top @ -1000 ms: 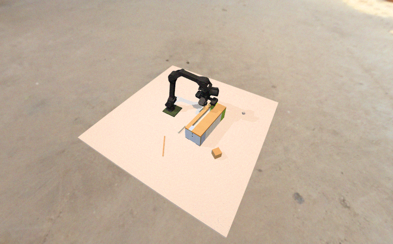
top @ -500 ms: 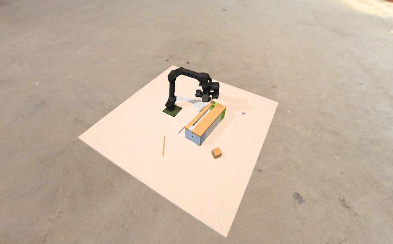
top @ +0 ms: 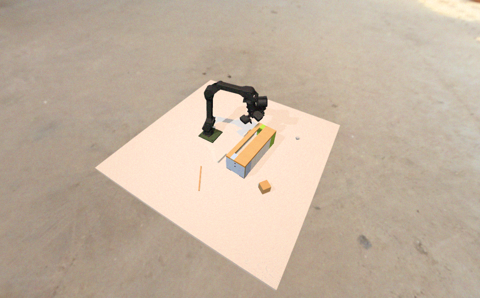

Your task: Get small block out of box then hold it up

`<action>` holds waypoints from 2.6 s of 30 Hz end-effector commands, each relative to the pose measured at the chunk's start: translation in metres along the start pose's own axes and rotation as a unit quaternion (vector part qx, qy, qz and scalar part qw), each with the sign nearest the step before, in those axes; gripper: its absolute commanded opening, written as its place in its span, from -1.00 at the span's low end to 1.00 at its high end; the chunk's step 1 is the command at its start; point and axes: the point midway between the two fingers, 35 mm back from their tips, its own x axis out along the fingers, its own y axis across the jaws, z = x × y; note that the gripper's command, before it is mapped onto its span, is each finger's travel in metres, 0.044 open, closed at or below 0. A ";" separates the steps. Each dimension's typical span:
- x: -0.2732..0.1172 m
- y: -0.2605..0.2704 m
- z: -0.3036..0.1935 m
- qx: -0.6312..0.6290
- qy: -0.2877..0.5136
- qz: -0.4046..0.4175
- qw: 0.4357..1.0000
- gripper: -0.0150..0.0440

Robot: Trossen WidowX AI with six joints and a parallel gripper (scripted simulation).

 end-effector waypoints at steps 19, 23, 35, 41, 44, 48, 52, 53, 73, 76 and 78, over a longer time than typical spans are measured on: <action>0.002 0.004 -0.018 -0.833 -0.018 -0.128 0.538 0.47; 0.001 0.005 -0.019 -0.888 -0.006 -0.143 0.437 0.47; -0.001 0.007 -0.024 -0.977 0.045 -0.178 0.105 0.47; -0.003 0.009 -0.027 -0.977 0.077 -0.188 -0.065 0.47; -0.003 0.009 -0.027 -0.967 0.094 -0.188 -0.148 0.47; -0.004 0.009 -0.028 -0.962 0.100 -0.187 -0.175 0.47; -0.004 0.009 -0.028 -0.962 0.100 -0.187 -0.175 0.47; -0.004 0.009 -0.028 -0.962 0.100 -0.187 -0.175 0.47; 0.079 -0.013 -0.029 -0.962 0.100 -0.187 -0.175 0.47; 0.087 -0.017 -0.030 -0.962 0.100 -0.187 -0.175 0.47; 0.087 -0.017 -0.030 -0.962 0.100 -0.187 -0.175 0.47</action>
